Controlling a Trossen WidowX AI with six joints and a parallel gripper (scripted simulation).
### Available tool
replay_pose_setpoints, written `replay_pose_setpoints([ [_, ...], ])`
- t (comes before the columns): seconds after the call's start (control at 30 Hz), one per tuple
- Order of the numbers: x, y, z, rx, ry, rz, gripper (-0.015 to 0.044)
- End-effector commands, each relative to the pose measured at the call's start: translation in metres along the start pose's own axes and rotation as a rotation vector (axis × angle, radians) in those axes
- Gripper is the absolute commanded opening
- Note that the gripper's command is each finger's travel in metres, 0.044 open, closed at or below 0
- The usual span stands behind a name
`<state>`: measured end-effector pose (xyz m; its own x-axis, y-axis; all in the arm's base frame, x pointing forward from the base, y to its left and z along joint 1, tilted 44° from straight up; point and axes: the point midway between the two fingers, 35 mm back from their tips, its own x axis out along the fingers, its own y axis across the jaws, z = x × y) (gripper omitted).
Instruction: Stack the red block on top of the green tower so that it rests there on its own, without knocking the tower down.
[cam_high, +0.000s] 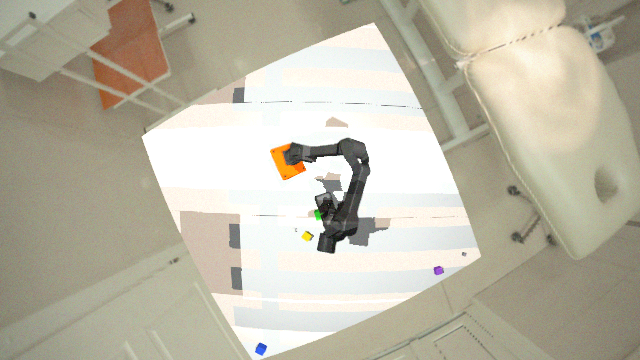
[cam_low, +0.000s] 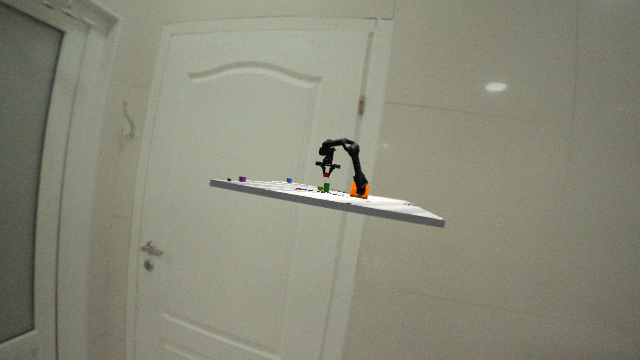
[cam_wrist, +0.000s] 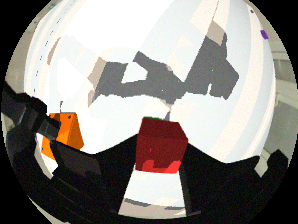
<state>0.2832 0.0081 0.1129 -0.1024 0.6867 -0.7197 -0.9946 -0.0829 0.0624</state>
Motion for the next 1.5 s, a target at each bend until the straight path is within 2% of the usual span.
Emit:
replay_pose_setpoints([
  [0.0,-0.001,0.000,0.000,-0.002,0.001,0.003,0.0000],
  [0.1,-0.003,0.000,-0.001,-0.005,0.003,0.006,0.0000],
  [0.33,-0.003,0.004,-0.038,-0.005,0.005,0.006,0.0000],
  [0.97,0.044,0.004,-0.038,-0.006,0.003,0.005,0.0000],
  [1.47,0.045,0.004,-0.038,-0.006,0.003,0.005,0.0000],
])
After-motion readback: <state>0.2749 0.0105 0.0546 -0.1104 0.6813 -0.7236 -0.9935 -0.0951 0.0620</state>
